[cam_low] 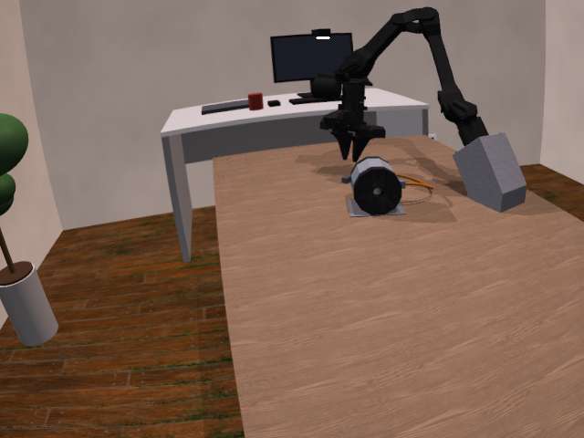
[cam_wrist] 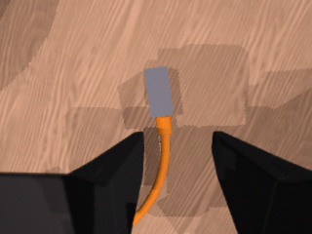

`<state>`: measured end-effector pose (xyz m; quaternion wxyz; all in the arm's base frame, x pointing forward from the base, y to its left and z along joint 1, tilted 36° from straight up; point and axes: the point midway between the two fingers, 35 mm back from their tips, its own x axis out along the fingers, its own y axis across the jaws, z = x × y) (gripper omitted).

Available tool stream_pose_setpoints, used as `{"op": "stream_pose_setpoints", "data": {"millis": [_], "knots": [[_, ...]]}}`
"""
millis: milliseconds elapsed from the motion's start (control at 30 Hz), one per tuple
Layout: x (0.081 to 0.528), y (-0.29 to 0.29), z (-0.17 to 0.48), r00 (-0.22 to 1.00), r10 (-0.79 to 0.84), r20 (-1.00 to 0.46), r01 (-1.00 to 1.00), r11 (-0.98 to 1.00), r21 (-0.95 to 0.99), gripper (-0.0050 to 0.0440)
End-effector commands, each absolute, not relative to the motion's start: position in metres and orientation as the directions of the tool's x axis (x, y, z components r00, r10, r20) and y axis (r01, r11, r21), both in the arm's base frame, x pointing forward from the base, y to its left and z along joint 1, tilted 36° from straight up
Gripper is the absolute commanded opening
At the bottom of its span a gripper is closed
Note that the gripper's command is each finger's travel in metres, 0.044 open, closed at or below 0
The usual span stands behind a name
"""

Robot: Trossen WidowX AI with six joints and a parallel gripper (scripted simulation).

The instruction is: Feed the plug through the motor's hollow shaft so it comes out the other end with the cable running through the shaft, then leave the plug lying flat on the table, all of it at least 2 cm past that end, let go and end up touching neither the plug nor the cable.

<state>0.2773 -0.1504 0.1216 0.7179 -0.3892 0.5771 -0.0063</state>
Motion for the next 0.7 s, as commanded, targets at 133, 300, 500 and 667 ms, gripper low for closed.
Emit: {"op": "stream_pose_setpoints", "data": {"millis": [133, 300, 500, 667], "knots": [[0.280, -0.144, 0.114, 0.332, -0.456, -0.826, -0.558, 0.610, -0.562, 0.0160], [0.280, -0.144, 0.114, 0.332, -0.456, -0.826, -0.558, 0.610, -0.562, 0.0160], [0.282, -0.148, 0.107, 0.332, -0.456, -0.826, -0.559, 0.611, -0.561, 0.0160], [0.284, -0.153, 0.101, 0.332, -0.456, -0.826, -0.559, 0.611, -0.561, 0.0160]]}}
